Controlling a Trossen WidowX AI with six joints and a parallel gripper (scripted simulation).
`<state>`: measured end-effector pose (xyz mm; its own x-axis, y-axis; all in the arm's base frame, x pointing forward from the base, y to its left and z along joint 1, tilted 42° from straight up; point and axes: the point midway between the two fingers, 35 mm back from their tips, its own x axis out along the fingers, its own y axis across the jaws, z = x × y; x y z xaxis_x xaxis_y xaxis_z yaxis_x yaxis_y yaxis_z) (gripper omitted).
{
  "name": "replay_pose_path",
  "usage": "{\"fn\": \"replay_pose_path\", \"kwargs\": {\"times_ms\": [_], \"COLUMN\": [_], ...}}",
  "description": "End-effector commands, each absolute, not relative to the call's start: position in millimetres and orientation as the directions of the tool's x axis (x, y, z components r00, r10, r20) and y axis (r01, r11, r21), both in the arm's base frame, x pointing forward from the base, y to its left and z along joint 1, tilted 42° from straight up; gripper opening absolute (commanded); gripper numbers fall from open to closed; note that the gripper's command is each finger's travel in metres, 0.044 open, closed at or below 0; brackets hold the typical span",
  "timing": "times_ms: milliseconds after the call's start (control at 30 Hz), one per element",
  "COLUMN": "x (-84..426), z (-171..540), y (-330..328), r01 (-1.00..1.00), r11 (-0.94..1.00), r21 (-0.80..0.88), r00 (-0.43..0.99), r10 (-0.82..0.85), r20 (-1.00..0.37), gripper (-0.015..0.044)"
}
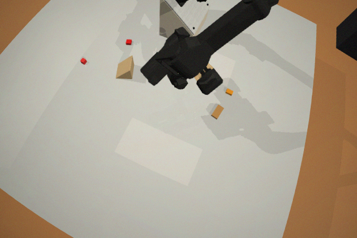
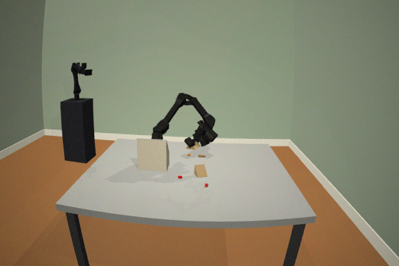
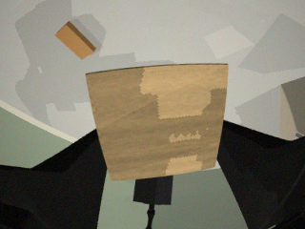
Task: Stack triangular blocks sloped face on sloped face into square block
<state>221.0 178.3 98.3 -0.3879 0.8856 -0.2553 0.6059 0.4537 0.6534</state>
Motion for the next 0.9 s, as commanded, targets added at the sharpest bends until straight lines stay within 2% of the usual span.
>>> {"fn": "replay_pose_path", "kwargs": {"times_ms": [0,433,867], "x": [218,210,207], "z": [99,99,98], "y": [178,179,180], "r01": [0.489,0.071,-0.367], "r11": [0.468,0.459,0.371], "r21": [0.736,0.886,0.853], "r00": [-0.395,-0.401,-0.372], "r10": [0.871,0.826,0.782], "r20": [-0.291,-0.396,-0.5], "gripper": [0.0,0.0,0.0]}}
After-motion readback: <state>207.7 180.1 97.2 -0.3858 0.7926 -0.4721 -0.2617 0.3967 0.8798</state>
